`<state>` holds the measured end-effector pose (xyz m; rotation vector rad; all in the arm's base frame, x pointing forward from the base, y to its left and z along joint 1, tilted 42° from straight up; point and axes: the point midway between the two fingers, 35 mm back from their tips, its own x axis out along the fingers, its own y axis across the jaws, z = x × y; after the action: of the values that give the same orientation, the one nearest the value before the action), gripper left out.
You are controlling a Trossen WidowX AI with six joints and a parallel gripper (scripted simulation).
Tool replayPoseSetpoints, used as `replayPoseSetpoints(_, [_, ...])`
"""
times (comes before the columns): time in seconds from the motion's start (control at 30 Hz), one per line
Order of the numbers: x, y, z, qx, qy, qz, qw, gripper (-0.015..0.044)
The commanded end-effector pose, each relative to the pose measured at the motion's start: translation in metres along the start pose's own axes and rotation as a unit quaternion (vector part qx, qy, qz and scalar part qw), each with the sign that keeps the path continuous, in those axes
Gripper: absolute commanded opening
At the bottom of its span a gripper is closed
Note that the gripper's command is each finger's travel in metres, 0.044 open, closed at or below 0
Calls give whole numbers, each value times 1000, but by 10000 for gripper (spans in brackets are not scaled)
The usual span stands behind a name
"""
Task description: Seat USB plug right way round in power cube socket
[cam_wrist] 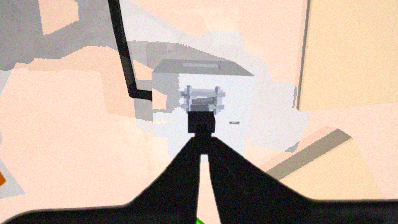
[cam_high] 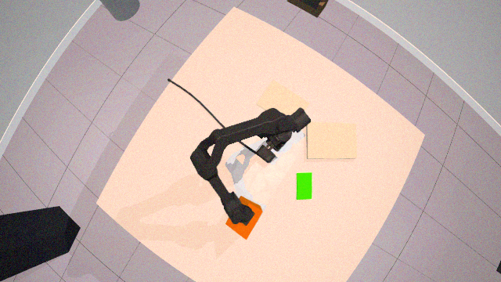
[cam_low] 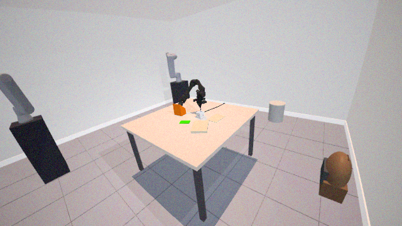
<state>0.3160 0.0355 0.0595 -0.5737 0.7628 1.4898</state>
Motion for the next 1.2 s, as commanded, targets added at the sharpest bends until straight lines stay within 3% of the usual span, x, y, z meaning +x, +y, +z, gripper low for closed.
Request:
replayPoseSetpoints(0.0, [-7,-3,0,-5,3,-6,1000,0])
replayPoseSetpoints(0.5, [-6,-2,0,18,1,-3,1000,0])
replayPoseSetpoints(1.17, [-5,-1,0,277,0,-2,961,0])
